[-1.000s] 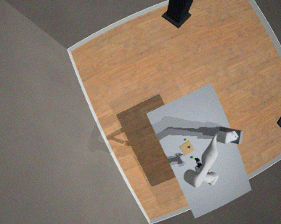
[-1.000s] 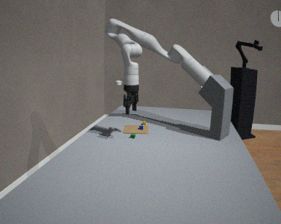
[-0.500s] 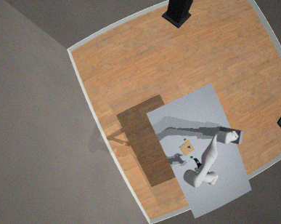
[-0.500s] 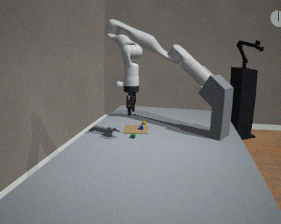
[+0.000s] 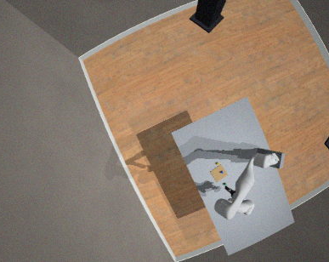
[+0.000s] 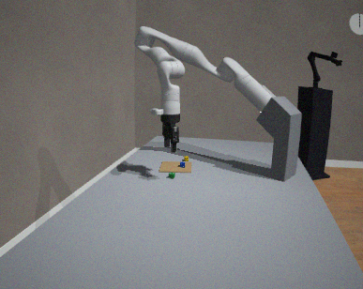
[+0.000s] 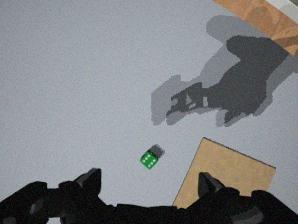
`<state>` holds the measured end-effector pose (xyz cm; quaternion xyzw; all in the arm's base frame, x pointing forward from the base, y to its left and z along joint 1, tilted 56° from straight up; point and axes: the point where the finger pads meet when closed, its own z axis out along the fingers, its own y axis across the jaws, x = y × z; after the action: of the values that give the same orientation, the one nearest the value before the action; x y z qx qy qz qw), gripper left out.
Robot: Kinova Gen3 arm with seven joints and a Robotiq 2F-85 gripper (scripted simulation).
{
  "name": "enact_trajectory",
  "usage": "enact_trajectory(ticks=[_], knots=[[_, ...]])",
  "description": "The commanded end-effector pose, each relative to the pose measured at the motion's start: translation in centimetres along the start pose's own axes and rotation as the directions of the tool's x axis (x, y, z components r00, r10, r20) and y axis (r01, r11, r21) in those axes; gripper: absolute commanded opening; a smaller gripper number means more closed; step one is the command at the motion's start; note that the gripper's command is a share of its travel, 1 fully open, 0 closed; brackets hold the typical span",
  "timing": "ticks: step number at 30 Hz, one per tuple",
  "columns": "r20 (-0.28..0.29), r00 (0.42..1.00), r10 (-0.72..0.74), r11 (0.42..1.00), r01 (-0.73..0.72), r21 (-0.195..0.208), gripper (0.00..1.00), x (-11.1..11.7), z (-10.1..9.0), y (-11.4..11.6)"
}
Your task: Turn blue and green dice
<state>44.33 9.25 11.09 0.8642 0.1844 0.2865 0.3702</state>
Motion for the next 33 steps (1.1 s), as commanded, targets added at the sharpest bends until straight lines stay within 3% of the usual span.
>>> enact_trajectory(ticks=[1,11,13,26,33], knots=[[0.004,0.997,-0.082,0.997,0.082,-0.001,1.00,-0.2,0.4,0.0],[0.004,0.896,-0.444,0.896,0.444,0.000,1.00,-0.5,1.4,-0.2],[0.004,0.896,-0.444,0.896,0.444,0.000,1.00,-0.5,1.4,-0.2],[0.003,0.711,-0.703,0.711,0.703,0.003,1.00,-0.8,2.3,-0.3],[0.003,0.676,-0.737,0.676,0.737,0.004,1.00,-0.8,2.5,-0.3]])
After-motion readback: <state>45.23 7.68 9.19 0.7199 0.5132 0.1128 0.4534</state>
